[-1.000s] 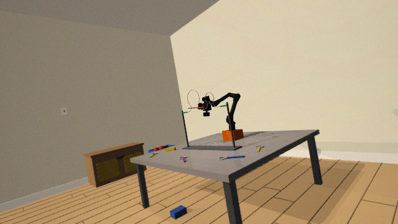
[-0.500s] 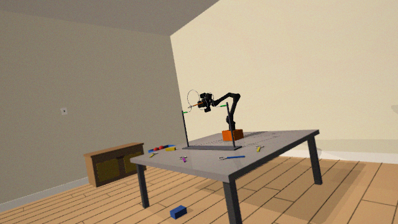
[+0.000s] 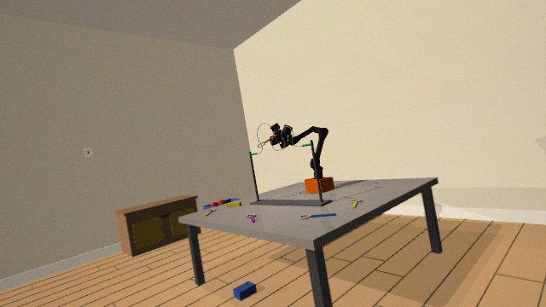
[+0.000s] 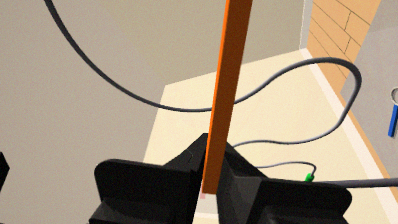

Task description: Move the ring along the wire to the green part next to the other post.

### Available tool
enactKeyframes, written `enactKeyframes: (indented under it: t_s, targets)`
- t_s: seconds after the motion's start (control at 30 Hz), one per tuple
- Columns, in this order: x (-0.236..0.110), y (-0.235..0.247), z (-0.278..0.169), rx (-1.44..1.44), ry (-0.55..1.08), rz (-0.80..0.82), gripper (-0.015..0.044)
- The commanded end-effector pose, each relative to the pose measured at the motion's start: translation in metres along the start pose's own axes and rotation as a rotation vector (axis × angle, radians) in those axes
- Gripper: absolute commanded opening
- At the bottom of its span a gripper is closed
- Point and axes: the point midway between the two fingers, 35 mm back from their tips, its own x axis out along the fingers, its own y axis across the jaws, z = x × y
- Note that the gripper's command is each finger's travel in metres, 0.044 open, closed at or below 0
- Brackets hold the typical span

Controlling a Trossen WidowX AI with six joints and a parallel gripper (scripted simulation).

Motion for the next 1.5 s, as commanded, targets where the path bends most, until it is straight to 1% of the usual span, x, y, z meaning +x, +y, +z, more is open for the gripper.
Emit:
enactKeyframes:
  t_s: [0.0,0.5,1.47]
  targets:
    - [0.0,0.013,0.0,0.047,-0.002,0.035,-0.015]
    - [-0.002,0.033,0.003,0.085,0.0,0.053,-0.015]
    - [-0.002,0.025,0.004,-0.181,0.003,-0.108,-0.015]
